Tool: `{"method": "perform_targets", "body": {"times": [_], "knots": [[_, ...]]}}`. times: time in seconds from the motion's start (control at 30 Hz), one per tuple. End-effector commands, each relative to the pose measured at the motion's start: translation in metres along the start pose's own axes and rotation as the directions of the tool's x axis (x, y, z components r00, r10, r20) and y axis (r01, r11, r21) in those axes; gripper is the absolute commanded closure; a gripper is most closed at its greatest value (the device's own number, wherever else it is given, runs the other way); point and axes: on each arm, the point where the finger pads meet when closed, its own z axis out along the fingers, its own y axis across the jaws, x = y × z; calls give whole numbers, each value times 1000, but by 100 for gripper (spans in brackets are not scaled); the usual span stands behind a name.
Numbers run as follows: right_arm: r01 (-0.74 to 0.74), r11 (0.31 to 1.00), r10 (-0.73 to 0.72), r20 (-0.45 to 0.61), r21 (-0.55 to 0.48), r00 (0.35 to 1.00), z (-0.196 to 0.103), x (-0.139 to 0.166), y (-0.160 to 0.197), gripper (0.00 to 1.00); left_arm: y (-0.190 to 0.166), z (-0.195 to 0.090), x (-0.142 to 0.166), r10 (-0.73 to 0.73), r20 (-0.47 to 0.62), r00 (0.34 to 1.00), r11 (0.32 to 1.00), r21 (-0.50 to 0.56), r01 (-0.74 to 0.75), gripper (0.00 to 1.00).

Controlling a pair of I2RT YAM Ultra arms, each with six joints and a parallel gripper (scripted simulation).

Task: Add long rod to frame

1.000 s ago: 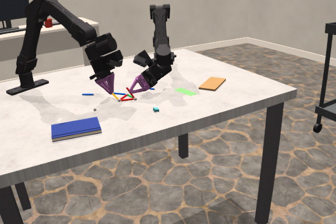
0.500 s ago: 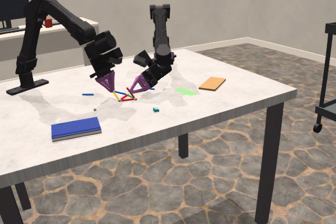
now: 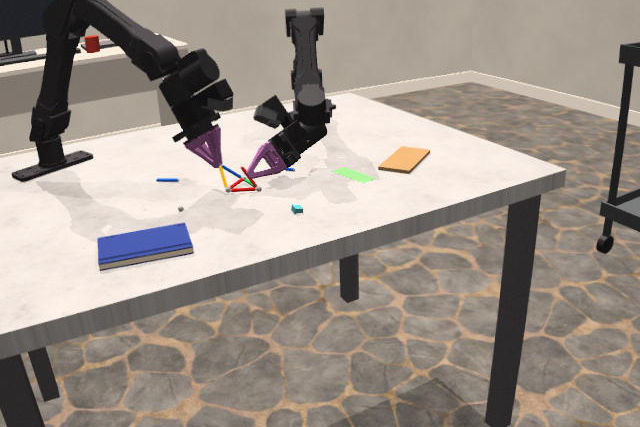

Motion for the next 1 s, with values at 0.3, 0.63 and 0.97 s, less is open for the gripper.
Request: {"method": "perform_targets", "body": {"times": [0.3, 0.63, 0.97], "knots": [[-5, 1000, 5, 52, 2, 999, -6, -39, -1, 100, 12, 0, -12, 28, 27, 999, 1000, -10, -27, 100], [-3, 1000, 3, 3, 1, 1000, -2, -40, 0, 100, 12, 0, -12, 28, 27, 999, 1000, -10, -27, 100], [-6, 1000, 5, 28, 5, 1000, -1, -48, -2, 100, 12, 0, -12, 28, 27, 999, 1000, -10, -27, 100]]}}
